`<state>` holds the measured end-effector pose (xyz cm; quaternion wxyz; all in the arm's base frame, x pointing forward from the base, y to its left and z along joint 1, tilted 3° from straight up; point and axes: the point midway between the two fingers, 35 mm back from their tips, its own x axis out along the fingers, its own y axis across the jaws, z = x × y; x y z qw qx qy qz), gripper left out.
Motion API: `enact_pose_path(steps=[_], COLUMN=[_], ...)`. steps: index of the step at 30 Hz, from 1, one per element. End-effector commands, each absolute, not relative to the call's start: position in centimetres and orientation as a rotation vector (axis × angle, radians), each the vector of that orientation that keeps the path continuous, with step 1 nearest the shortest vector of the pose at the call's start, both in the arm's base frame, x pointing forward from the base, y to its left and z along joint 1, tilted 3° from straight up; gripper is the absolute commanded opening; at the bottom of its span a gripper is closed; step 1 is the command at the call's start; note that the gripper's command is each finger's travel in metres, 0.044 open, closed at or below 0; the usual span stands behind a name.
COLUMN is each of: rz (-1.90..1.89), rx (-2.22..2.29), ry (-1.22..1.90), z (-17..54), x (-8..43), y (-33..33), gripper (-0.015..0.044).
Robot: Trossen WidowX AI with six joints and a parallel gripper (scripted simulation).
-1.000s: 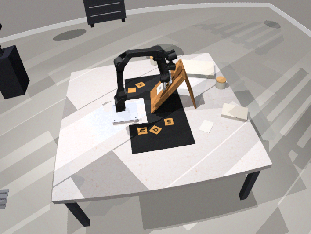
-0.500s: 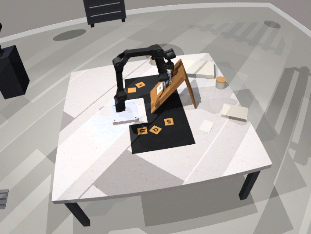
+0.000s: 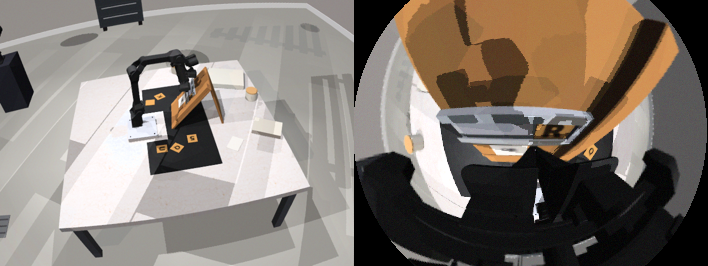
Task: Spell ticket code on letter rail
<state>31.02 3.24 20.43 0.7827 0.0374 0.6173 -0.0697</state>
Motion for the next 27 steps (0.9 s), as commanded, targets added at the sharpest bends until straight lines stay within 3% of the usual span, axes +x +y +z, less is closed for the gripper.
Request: enact_pose_path(steps=[1, 5, 22, 27], rz=[-0.154, -0.154, 0.717, 0.795], rx=[0.084, 0.084, -1.070, -1.244], ry=[1.322, 1.322, 0.789, 0.673], z=[20.9, 20.9, 31.2, 32.4], x=[30.8, 30.7, 22.8, 21.4], y=[3.2, 3.2, 5.4, 5.5], gripper=[0.0000, 0.0000, 0.0440, 0.0440])
